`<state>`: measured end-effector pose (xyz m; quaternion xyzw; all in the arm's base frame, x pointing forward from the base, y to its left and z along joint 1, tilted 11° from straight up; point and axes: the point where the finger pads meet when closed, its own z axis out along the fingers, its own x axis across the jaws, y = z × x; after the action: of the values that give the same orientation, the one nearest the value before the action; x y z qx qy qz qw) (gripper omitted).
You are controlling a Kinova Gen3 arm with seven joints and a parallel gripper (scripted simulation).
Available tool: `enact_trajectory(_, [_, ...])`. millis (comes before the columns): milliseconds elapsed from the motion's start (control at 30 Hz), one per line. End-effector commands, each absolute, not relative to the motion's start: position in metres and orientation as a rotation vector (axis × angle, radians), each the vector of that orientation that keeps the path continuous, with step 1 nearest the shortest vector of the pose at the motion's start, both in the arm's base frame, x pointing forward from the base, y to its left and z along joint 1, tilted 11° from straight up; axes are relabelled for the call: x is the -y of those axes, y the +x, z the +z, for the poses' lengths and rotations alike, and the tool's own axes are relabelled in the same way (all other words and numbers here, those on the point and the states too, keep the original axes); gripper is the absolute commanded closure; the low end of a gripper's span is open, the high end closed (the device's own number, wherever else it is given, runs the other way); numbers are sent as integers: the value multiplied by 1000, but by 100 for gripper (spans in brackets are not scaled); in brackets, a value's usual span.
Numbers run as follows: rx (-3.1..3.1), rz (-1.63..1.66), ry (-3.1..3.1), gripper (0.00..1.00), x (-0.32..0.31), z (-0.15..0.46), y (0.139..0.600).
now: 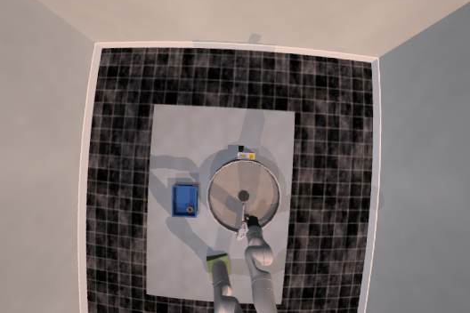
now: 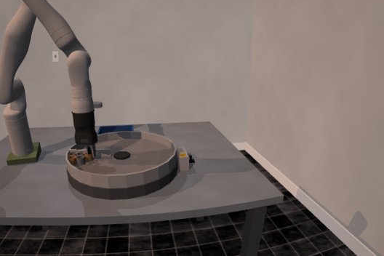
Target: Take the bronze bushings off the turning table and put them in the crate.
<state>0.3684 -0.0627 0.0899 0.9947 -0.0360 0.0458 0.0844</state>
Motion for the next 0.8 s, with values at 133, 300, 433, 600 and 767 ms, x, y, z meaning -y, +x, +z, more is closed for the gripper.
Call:
enact_trajectory(133, [107,134,2968,60,63,89,368])
enact_trajectory(300, [107,134,2968,60,63,89,368])
enact_trajectory(433, [107,134,2968,60,63,86,368])
enact_trajectory(600, [107,134,2968,60,63,85,368])
enact_trajectory(767, [107,134,2968,60,63,85,368])
